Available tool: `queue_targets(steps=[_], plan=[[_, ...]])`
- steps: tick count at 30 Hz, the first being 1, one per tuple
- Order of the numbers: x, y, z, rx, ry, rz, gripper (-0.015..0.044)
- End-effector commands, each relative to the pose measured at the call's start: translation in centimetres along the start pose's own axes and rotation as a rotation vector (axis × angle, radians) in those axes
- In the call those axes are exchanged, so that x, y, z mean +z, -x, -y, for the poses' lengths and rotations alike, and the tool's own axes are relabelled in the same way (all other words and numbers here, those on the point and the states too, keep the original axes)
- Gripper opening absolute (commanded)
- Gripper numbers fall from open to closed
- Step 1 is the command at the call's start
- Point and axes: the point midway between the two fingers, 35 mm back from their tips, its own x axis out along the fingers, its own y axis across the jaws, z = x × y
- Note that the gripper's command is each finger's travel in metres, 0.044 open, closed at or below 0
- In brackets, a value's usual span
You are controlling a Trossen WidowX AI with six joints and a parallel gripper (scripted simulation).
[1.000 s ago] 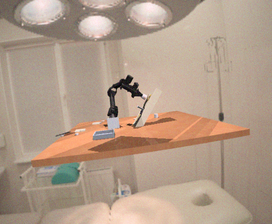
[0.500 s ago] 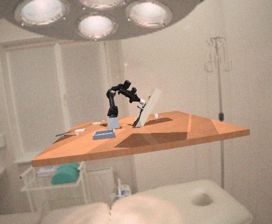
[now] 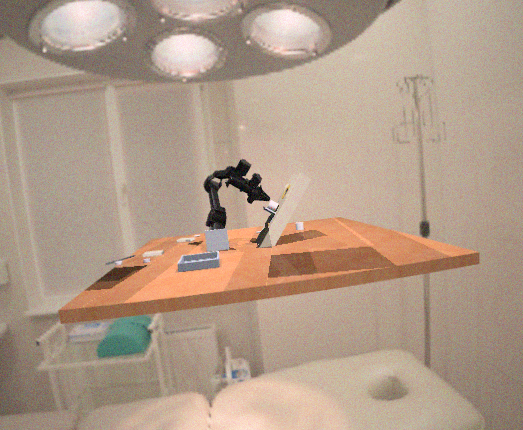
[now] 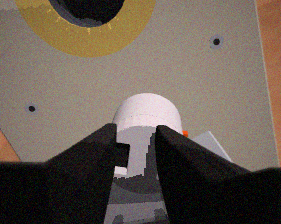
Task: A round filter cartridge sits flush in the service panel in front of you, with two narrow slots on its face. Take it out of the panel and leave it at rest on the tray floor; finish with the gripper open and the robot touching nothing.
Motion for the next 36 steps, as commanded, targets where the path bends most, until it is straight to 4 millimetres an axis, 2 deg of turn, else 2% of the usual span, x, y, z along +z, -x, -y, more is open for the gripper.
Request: queue_targets(steps=[1,5,7,12,16,19,26,29,32,34,36], plan=[[0.0,0.0,0.0,0.001,-0.002,-0.001,0.0093],[-0.5,0.0,0.1,0.006,0.009,0.003,0.0093],[0.9,0.1,-0.5,0.006,0.009,0.003,0.0093],[5.8,0.8,-2.6,0.007,0.01,0.004,0.0093],[6.4,0.9,-2.8,0.007,0.01,0.004,0.0093],[7.5,1.7,-3.2,0.004,0.013,0.004,0.0171],[11.5,5.3,-4.9,0.004,0.027,0.009,0.0355],[11.6,5.4,-4.9,0.004,0.027,0.01,0.0434],[9.9,4.4,-3.8,-0.03,0.089,-0.054,0.0355],[7.2,3.1,-2.4,-0.067,0.182,-0.158,0.0305],[4.3,2.1,-1.2,-0.086,0.278,-0.274,0.0305]])
